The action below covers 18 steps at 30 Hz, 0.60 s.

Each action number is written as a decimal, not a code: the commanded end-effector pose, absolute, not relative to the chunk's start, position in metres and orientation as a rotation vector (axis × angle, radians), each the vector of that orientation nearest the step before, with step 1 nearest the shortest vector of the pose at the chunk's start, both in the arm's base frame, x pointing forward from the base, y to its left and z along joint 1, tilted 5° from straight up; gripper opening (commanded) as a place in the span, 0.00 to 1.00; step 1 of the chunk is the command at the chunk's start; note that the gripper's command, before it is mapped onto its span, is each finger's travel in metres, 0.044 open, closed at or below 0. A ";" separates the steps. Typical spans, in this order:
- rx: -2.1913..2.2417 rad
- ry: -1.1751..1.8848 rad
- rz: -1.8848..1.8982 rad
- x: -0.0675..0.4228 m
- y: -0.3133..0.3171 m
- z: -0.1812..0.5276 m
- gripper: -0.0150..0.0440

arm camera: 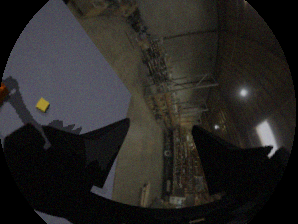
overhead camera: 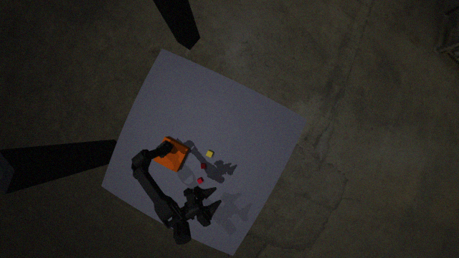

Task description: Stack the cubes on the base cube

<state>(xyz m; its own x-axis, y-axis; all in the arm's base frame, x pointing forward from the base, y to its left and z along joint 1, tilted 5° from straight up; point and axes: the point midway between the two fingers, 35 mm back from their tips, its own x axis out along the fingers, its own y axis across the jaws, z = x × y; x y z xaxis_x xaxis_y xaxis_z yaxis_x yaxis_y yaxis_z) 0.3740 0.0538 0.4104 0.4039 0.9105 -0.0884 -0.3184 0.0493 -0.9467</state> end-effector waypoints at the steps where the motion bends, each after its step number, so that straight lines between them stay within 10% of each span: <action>1: -1.147 -0.640 1.046 0.375 0.053 0.409 0.89; 5: -0.979 -0.363 1.044 0.393 0.042 0.379 0.71; 18: -0.308 0.609 0.754 0.414 -0.011 0.247 0.70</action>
<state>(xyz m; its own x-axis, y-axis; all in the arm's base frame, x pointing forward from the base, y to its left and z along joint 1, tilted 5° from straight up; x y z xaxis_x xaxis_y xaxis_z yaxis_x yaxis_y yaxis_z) 0.4168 -0.0005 0.2715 0.5894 0.6043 -0.5362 -0.7785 0.6022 -0.1769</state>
